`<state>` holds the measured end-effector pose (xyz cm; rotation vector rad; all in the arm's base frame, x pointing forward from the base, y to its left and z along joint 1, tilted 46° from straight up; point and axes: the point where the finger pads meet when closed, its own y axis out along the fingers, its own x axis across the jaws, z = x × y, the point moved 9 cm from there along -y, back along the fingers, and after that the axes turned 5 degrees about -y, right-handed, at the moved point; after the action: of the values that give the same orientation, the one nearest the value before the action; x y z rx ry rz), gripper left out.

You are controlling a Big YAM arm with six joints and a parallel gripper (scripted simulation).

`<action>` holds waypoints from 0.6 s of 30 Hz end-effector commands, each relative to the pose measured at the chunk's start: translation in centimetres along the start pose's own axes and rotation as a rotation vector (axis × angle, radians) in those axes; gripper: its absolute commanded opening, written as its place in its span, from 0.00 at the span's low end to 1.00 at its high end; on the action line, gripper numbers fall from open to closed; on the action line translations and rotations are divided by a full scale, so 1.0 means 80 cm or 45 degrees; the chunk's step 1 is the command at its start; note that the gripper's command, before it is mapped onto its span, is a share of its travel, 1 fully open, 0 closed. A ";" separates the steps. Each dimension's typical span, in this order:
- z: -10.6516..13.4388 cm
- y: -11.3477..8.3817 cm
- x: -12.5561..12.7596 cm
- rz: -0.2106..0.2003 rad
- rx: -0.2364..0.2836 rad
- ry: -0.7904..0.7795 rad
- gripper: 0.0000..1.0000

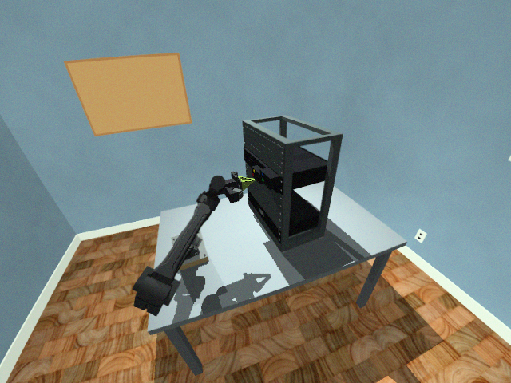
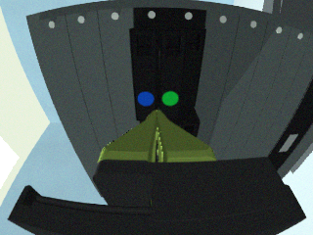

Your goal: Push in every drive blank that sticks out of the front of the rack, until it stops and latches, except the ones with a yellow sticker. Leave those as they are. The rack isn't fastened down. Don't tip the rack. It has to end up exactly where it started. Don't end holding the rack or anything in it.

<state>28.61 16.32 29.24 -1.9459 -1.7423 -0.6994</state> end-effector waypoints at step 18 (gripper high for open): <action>0.047 -0.014 -0.013 -0.012 0.006 0.016 0.00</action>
<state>27.87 17.03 26.83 -1.9510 -1.7374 -0.6997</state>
